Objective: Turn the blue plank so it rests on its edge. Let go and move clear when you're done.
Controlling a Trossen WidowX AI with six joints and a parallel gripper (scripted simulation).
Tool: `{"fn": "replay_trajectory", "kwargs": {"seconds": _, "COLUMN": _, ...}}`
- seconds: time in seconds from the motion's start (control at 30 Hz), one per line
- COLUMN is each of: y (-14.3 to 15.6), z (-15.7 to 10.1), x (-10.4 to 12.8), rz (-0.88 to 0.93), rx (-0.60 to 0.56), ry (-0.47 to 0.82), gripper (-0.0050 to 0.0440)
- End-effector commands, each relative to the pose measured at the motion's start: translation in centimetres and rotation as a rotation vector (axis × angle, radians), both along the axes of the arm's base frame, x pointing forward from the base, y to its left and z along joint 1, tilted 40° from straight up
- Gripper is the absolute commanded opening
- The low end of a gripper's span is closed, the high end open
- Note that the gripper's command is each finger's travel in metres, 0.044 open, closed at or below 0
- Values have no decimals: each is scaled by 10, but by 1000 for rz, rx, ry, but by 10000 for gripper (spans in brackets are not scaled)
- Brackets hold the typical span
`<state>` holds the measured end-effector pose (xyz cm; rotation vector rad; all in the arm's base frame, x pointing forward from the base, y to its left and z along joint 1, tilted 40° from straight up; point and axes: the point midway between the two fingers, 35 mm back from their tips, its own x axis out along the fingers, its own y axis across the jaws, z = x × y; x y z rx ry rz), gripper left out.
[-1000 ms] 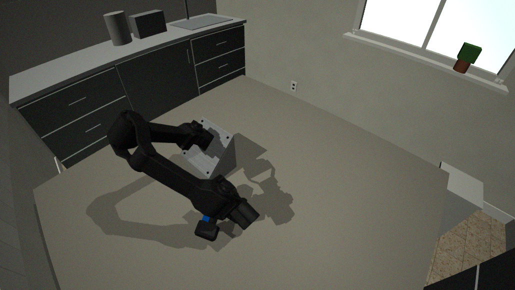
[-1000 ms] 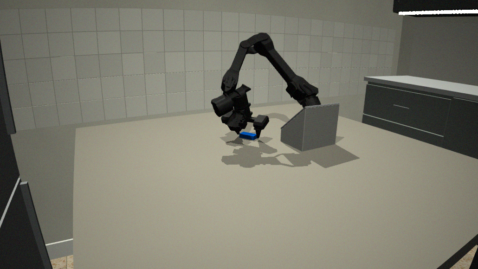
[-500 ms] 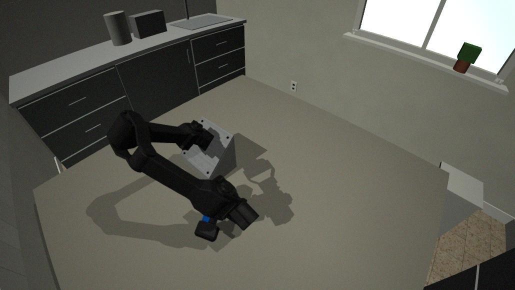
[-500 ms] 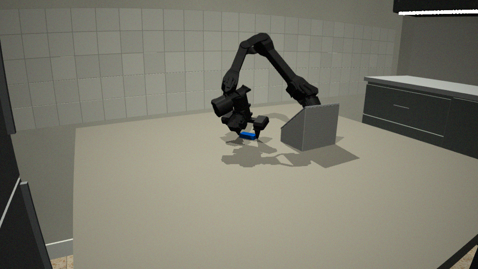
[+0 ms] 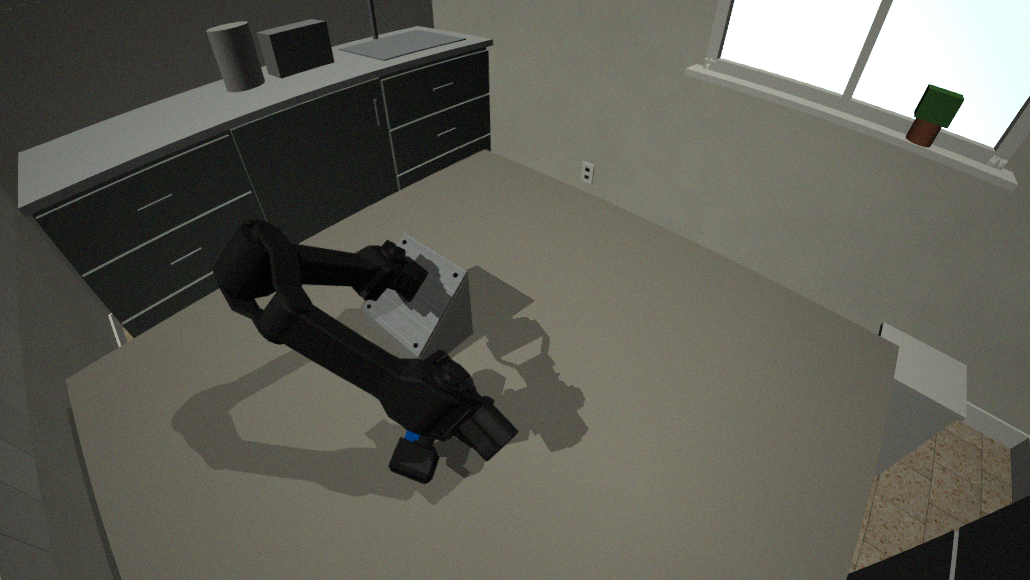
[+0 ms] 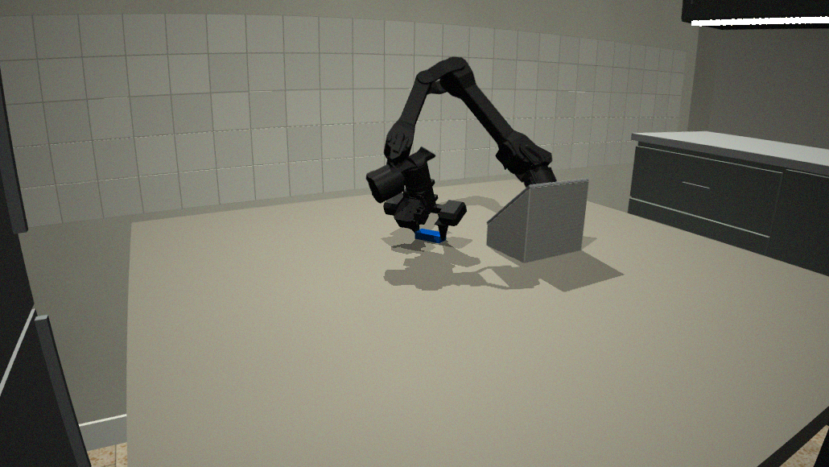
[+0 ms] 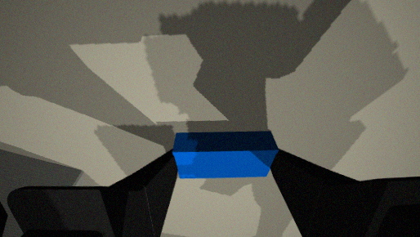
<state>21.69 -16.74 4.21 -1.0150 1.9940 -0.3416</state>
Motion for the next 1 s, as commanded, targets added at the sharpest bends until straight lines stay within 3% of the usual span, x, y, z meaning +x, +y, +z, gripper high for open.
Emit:
{"fn": "replay_trajectory", "kwargs": {"seconds": 0.0, "y": -1, "z": 2, "x": -1, "rz": -4, "rx": -4, "ry": -8, "gripper": 290}}
{"fn": "replay_trajectory", "kwargs": {"seconds": 0.97, "y": 12, "z": 17, "x": 2, "rz": -1, "rx": -2, "ry": -17, "gripper": 290}}
